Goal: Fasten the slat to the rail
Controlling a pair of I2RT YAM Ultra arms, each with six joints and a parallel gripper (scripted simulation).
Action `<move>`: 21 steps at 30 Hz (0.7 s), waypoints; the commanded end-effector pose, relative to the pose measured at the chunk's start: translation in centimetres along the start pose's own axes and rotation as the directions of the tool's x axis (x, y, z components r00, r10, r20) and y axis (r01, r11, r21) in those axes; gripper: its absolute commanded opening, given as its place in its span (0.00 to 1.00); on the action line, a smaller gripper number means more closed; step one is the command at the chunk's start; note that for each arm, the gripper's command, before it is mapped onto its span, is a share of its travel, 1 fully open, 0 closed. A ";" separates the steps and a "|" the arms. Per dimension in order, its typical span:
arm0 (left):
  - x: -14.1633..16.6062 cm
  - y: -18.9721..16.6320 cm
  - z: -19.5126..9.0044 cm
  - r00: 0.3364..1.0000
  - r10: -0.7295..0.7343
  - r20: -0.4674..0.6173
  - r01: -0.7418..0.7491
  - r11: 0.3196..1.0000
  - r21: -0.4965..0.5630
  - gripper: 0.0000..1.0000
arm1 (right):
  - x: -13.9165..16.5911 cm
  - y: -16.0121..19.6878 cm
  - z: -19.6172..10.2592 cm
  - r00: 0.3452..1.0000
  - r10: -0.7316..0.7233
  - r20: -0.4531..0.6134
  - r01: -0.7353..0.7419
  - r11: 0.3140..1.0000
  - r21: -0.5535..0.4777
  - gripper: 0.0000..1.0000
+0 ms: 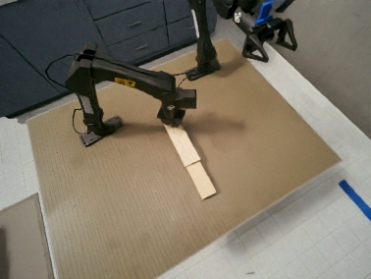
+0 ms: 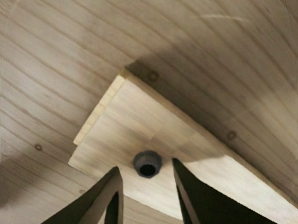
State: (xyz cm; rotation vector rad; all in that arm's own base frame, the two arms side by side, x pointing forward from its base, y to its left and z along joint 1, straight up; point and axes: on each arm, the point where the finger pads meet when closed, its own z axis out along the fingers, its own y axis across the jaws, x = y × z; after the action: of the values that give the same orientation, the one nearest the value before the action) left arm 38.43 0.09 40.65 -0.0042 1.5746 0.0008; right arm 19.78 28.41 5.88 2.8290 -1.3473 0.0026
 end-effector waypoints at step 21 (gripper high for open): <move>-0.5 0.0 -0.1 1.000 0.000 0.012 0.000 1.000 0.000 1.00 | -0.4 -0.2 -0.2 1.000 -0.023 0.016 0.023 1.000 0.016 0.34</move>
State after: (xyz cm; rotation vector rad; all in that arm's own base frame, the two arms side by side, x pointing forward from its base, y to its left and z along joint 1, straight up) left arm 38.43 0.09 40.65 -0.0042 1.5746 0.0008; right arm 19.78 28.42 5.88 2.8381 -1.3290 0.0026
